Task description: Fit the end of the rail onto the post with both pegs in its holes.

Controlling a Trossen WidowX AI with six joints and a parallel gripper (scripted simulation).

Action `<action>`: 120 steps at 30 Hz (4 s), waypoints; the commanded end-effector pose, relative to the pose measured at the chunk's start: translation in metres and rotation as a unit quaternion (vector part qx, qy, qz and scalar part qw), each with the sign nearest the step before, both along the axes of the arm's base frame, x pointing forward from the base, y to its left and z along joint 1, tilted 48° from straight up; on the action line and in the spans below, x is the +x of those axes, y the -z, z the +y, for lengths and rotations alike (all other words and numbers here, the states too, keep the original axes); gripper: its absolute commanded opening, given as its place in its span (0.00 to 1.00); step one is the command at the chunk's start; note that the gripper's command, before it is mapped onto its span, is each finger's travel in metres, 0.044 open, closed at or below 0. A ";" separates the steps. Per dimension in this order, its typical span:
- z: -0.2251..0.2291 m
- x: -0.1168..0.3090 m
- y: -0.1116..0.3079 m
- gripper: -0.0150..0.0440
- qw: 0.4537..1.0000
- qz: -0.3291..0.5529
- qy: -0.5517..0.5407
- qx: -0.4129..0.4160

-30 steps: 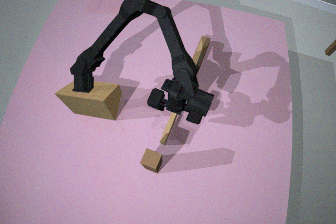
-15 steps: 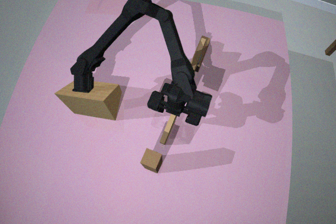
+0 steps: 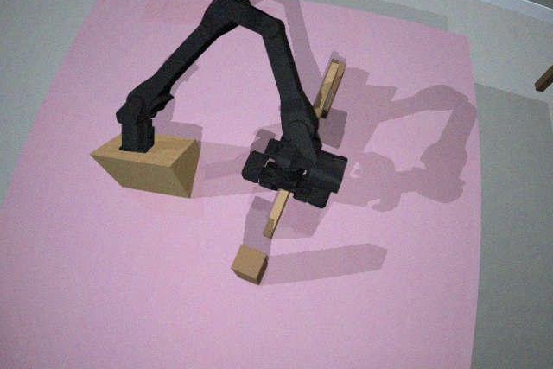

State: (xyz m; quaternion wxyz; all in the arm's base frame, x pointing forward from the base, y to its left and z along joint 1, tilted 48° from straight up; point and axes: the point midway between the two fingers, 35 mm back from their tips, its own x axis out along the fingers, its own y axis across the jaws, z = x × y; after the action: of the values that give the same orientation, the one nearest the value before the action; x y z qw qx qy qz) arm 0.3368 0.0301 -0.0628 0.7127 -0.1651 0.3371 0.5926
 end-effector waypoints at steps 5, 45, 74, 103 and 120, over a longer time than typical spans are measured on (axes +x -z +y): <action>0.001 0.000 0.000 0.34 1.000 0.001 0.002 0.002; -0.010 0.002 -0.007 0.25 1.000 0.001 0.002 0.002; -0.021 0.003 -0.017 0.25 1.000 0.001 0.002 0.002; -0.032 0.002 -0.026 0.25 1.000 0.001 0.002 0.001; -0.037 0.001 -0.032 0.25 1.000 0.001 0.002 0.001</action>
State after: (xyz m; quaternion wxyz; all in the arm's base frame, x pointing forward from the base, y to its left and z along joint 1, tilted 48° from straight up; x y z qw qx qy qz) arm 0.3351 -0.0016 -0.0360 0.7068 -0.1618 0.3420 0.5977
